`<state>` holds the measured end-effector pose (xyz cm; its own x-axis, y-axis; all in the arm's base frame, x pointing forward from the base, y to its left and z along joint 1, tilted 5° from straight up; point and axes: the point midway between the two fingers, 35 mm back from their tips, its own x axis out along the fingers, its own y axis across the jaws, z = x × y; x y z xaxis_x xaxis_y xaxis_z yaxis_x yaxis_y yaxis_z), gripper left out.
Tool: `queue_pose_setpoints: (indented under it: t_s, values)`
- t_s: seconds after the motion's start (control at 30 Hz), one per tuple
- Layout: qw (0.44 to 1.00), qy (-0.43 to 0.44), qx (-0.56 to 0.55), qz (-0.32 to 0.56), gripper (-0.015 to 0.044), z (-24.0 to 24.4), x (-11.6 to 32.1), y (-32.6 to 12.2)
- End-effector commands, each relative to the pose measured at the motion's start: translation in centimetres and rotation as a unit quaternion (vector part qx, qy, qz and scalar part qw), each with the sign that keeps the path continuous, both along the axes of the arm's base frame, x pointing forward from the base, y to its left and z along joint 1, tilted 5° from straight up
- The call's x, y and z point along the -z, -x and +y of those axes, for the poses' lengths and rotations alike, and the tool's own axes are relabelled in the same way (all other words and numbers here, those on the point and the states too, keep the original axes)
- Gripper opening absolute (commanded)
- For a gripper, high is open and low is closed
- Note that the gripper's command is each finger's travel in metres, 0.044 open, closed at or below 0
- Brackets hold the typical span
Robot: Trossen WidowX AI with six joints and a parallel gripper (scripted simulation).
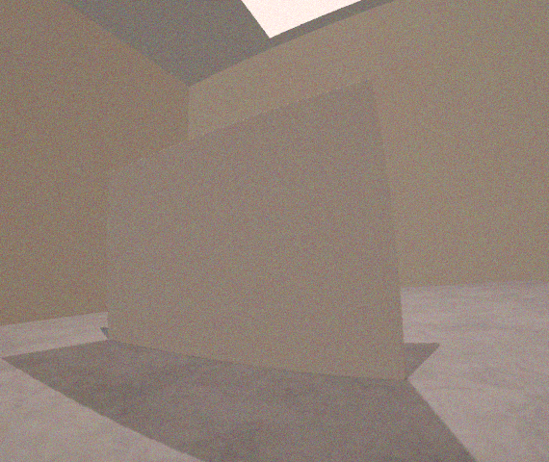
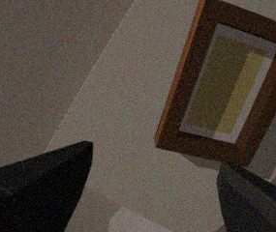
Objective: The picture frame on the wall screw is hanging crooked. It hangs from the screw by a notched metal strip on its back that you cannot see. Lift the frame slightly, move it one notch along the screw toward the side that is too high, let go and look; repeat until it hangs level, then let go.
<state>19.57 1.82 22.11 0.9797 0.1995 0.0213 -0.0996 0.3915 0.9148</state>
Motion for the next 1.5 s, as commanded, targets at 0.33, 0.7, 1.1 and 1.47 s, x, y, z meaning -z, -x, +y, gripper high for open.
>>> queue_pose_setpoints:
  t_s: [0.33,0.7,1.1,1.47]
  values:
    - [1.000,0.002,-0.002,0.000,0.0260,0.0,0.0,0.0]
    - [1.000,0.002,-0.002,0.000,0.0260,0.0,0.0,0.0]
    - [0.999,-0.034,0.016,-0.009,0.0260,-0.6,0.9,-4.5]
    - [0.997,-0.071,0.031,-0.018,0.0260,-0.1,3.2,-7.2]
